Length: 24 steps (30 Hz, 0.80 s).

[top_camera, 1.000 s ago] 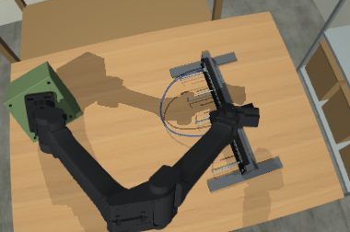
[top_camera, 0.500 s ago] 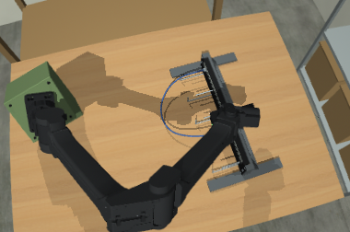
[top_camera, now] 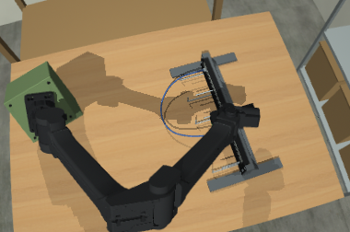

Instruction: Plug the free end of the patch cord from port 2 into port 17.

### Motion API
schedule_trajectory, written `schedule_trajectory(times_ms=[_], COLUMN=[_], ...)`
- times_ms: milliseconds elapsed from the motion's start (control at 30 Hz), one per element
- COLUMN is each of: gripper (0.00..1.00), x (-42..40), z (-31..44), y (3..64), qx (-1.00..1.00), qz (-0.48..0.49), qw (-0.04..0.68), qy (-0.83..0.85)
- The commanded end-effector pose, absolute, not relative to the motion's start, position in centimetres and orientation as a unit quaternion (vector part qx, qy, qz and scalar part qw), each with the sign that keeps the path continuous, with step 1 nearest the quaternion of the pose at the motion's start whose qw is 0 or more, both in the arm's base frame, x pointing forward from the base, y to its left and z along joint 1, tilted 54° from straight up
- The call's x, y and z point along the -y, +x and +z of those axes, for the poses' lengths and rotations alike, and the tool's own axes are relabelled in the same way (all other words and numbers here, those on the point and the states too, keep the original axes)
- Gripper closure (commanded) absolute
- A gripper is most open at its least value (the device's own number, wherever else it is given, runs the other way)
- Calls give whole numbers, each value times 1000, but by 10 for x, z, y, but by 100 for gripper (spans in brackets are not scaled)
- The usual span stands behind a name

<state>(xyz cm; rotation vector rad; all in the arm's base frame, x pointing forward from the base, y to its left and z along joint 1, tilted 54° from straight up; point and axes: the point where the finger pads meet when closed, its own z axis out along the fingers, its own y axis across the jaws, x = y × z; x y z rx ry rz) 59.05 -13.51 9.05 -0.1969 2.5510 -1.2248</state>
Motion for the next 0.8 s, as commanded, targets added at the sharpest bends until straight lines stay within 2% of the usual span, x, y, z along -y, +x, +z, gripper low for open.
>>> schedule_trajectory(times_ms=[0,767], gripper=[100,100], x=[134,137], z=[98,104], y=[588,594], qx=[-888,-887], qz=[-426,-428], qw=[158,163], qy=[-64,-59])
